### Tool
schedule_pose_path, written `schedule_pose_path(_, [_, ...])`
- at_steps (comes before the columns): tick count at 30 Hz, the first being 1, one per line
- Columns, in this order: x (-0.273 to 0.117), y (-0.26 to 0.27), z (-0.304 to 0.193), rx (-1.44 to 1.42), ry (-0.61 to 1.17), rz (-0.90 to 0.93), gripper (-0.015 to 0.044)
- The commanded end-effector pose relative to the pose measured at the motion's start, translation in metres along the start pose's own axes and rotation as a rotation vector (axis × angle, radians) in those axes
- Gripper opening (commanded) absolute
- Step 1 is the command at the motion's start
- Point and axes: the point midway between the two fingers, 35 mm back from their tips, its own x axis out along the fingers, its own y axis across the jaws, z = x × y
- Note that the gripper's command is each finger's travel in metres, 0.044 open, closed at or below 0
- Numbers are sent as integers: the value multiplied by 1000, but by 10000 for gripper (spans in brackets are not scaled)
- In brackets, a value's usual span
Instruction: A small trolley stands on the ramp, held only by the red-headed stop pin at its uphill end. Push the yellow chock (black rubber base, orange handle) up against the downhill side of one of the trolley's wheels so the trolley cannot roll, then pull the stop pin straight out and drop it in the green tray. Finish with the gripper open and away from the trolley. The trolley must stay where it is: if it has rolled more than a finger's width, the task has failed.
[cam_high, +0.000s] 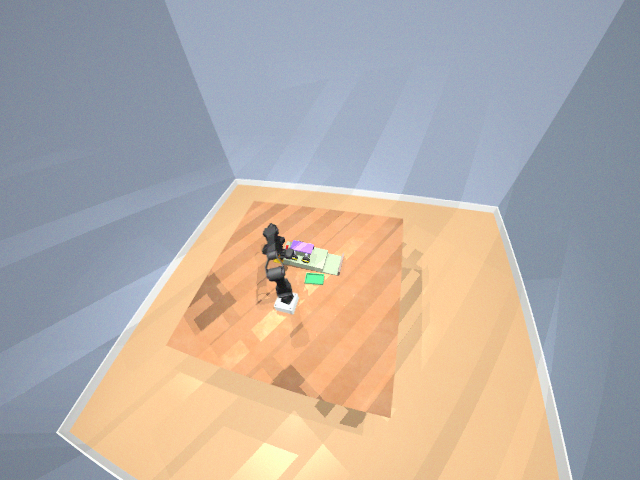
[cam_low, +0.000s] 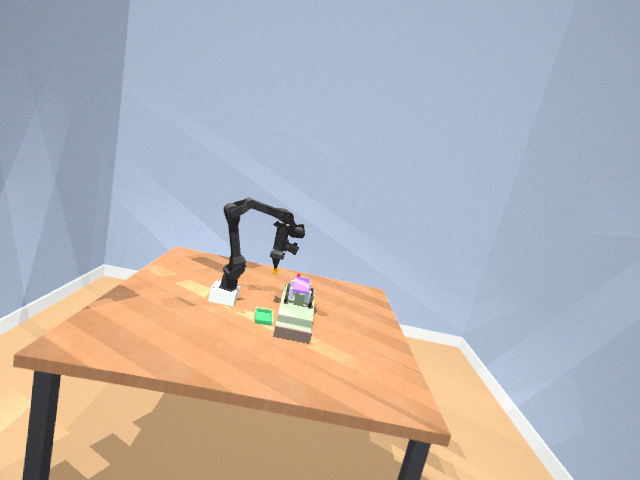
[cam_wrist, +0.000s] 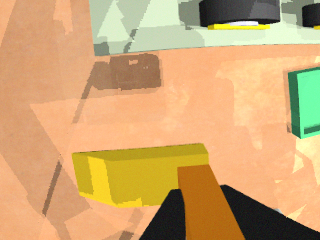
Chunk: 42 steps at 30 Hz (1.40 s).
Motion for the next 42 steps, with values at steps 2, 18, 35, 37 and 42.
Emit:
schedule_pose_path(2, [2,-14,2,-7,6,3,0])
schedule_pose_path(18, [4,-61,16,-8,5,-1,0])
schedule_pose_path(35, [7,-113,26,-8,4,-6,0])
schedule_pose_path(37, [8,-119,27,-8,4,-7,0])
schedule_pose_path(42, [9,-136,30,-8,4,-8,0])
